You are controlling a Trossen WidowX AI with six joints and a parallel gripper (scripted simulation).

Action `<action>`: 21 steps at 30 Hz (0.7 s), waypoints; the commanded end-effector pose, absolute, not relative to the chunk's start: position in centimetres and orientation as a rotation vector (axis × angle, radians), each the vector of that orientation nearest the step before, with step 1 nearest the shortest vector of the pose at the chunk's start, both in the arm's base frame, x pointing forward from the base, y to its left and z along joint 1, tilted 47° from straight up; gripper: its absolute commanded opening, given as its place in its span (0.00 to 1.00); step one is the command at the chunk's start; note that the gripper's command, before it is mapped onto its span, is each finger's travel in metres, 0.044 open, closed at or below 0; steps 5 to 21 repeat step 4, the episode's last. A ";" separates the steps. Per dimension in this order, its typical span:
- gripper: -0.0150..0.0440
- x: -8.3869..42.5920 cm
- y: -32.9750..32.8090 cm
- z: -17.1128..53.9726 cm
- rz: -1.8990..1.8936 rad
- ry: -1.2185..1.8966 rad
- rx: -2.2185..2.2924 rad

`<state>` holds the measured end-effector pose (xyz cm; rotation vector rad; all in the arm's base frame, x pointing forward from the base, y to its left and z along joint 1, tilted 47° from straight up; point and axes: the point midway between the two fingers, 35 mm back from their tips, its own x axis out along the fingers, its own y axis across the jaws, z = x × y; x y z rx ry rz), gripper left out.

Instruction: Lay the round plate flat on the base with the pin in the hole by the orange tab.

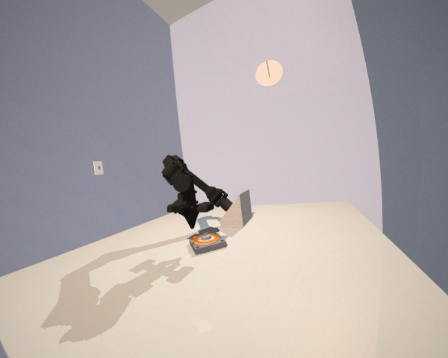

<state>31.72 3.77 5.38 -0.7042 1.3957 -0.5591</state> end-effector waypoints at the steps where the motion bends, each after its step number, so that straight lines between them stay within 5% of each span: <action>1: 0.25 31.7 3.8 5.4 -0.556 1.397 -0.709; 21: 0.25 31.7 3.8 5.4 -0.556 1.397 -0.709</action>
